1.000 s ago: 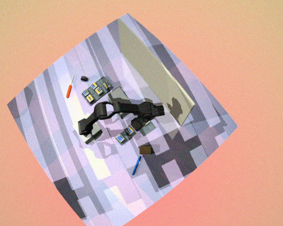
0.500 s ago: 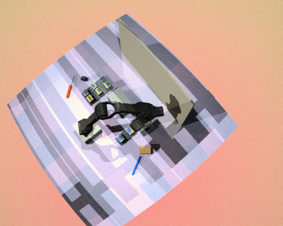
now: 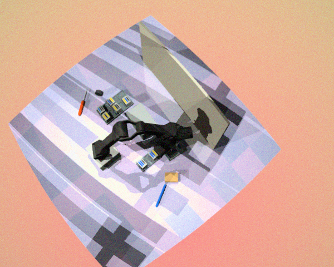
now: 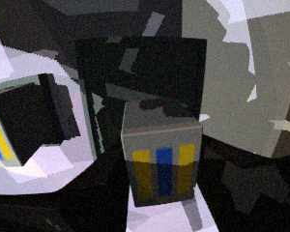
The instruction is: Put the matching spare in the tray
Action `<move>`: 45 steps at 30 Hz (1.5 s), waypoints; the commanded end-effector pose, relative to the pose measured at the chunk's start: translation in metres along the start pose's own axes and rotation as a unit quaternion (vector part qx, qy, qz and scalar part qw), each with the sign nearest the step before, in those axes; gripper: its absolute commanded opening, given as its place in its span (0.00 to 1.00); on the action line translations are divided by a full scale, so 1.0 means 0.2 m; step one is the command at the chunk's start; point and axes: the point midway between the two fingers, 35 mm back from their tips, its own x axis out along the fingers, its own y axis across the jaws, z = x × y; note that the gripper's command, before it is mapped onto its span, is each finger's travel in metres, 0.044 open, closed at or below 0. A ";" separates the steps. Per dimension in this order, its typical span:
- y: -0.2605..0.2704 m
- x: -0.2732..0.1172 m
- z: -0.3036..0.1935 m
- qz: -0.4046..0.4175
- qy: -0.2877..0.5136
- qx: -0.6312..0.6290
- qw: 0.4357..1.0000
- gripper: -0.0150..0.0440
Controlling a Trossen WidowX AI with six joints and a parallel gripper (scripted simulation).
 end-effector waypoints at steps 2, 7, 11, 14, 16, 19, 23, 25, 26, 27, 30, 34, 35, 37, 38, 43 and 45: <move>0.02 0.04 0.01 0.006 -0.001 -0.002 1.000 0.25; 0.03 0.07 0.01 0.006 -0.001 -0.002 1.000 0.25; 0.03 0.07 0.01 0.006 -0.001 -0.002 1.000 0.25; 0.03 0.07 0.01 0.006 -0.001 -0.002 1.000 0.25; 0.02 0.06 0.01 0.002 -0.001 0.000 1.000 0.30; 0.02 0.06 0.01 0.002 -0.001 0.000 1.000 0.43; 0.02 0.06 0.01 0.002 -0.001 0.000 1.000 0.61; 0.02 0.06 0.01 0.002 -0.001 0.000 1.000 0.70; 0.02 0.06 0.01 0.002 -0.001 0.000 1.000 0.74; 0.02 0.06 0.01 0.002 -0.001 0.000 1.000 0.79; 0.02 0.06 0.01 0.002 -0.001 0.000 1.000 0.92; 0.01 0.00 0.01 0.003 -0.001 0.000 1.000 1.00; 0.00 -0.07 0.00 0.003 -0.001 0.000 1.000 1.00; 0.00 -0.25 0.00 0.004 -0.001 -0.001 1.000 1.00; 0.00 -0.34 0.00 0.005 -0.001 -0.001 1.000 1.00; 0.02 -0.48 0.01 0.006 -0.001 -0.002 1.000 1.00; 0.02 -0.48 0.01 0.006 -0.001 -0.002 1.000 1.00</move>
